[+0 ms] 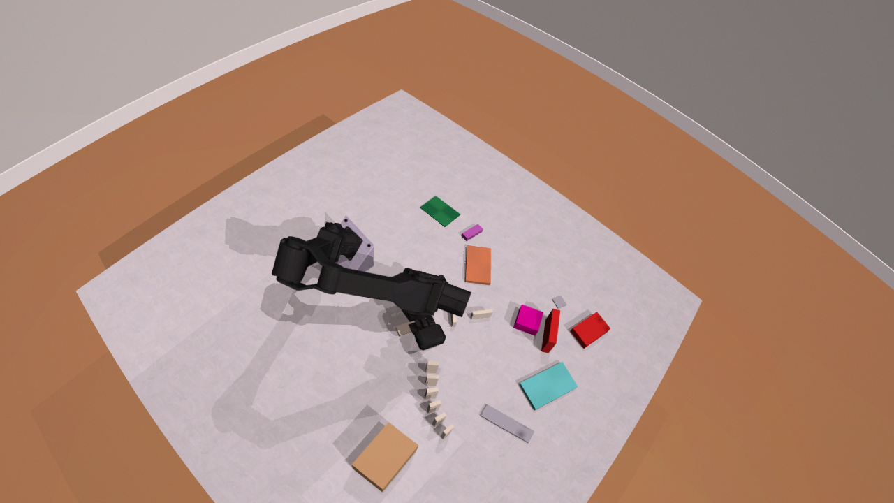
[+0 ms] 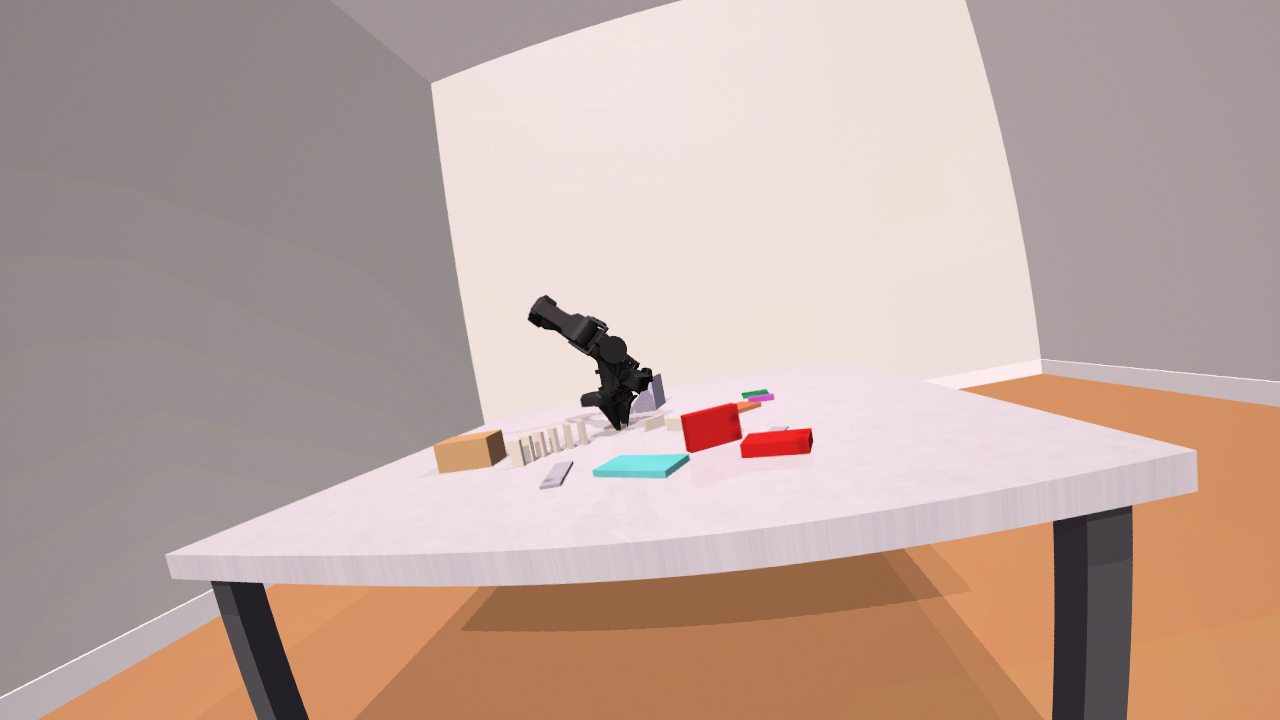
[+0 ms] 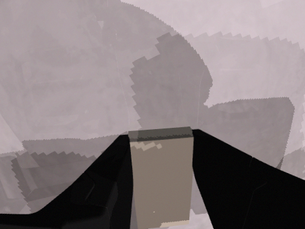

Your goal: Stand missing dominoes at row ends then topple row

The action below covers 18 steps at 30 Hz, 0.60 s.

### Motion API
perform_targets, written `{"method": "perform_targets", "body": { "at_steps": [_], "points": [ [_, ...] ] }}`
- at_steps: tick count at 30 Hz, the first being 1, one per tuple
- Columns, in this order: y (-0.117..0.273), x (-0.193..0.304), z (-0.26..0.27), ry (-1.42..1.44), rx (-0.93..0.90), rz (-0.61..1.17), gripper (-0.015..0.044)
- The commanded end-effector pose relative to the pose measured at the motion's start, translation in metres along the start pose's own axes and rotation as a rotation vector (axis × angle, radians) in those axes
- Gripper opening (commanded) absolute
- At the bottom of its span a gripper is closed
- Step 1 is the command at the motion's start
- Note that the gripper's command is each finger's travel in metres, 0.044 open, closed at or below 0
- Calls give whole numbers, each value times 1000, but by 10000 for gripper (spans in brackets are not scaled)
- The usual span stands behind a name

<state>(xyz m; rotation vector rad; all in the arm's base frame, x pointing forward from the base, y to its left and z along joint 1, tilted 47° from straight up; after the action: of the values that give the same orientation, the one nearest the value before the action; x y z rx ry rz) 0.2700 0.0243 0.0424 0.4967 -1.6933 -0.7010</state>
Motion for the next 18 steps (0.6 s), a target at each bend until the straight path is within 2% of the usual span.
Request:
{"method": "perform_targets", "body": {
  "at_steps": [1,7,15,18],
  "points": [
    [0,0,0,4,0,0,107],
    [7,0,0,4,0,-1,107],
    [102,-1,-7,5,-1,-4,107],
    [120,-2,-8,5,-1,-4,107]
  ]
}}
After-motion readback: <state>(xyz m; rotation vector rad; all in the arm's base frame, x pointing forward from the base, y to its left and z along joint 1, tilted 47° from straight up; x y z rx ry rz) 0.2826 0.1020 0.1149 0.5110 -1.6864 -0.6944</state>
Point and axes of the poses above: the point midway between the two fingers, 35 mm back from their tips, its own y axis back along the fingers, its own z axis across the jaws, x = y × z, the point moved 8 cm from there along y, back along the fingers, and after that the axes turned 8 degrees about y, right-handed, at the moved point
